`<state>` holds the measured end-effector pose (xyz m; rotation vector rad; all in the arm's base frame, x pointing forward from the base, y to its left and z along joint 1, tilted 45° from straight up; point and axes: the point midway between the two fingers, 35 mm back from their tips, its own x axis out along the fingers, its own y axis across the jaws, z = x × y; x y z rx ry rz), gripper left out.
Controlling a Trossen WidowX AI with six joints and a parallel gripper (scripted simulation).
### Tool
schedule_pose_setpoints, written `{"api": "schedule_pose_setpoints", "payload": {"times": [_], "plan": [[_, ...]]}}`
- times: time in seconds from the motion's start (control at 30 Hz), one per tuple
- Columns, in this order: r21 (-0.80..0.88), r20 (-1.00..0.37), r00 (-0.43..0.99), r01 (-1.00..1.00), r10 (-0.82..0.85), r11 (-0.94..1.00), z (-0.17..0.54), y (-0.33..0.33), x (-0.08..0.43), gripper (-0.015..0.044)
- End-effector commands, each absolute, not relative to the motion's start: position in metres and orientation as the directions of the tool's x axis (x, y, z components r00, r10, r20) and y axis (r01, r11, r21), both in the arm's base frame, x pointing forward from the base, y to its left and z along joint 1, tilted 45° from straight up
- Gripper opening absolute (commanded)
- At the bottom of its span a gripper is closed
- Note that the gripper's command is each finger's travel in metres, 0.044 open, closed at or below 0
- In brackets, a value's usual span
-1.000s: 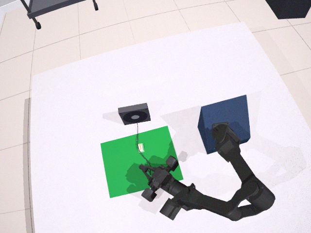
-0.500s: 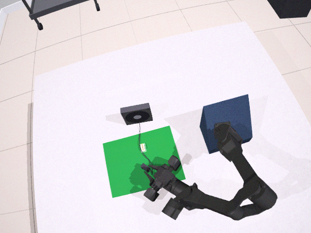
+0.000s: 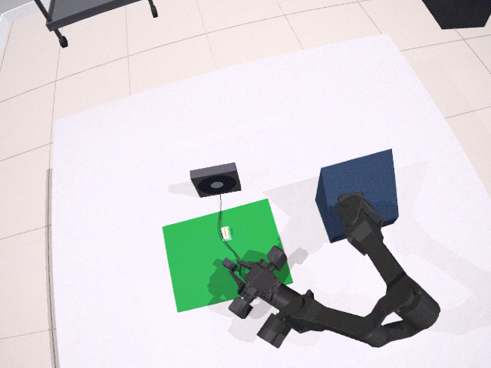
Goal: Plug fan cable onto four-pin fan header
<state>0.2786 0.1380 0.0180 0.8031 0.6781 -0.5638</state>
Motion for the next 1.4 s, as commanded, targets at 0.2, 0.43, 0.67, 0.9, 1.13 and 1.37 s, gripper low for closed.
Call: {"api": "schedule_pose_setpoints", "payload": {"times": [0.2, 0.43, 0.67, 0.9, 1.13, 1.37], "plan": [[0.465, -0.726, 0.659, 0.681, -0.195, 0.566, 0.045, 0.142, 0.266, 0.0140], [0.465, -0.727, 0.658, 0.681, -0.195, 0.566, 0.064, 0.143, 0.254, 0.0140], [0.466, -0.727, 0.659, 0.681, -0.195, 0.566, 0.082, 0.141, 0.242, 0.0140], [0.467, -0.726, 0.660, 0.680, -0.194, 0.566, 0.100, 0.136, 0.229, 0.0140], [0.439, -0.745, 0.638, 0.689, -0.195, 0.576, 0.104, 0.133, 0.224, 0.0219], [0.313, -0.830, 0.524, 0.722, -0.192, 0.617, 0.093, 0.125, 0.226, 0.0402]]}}
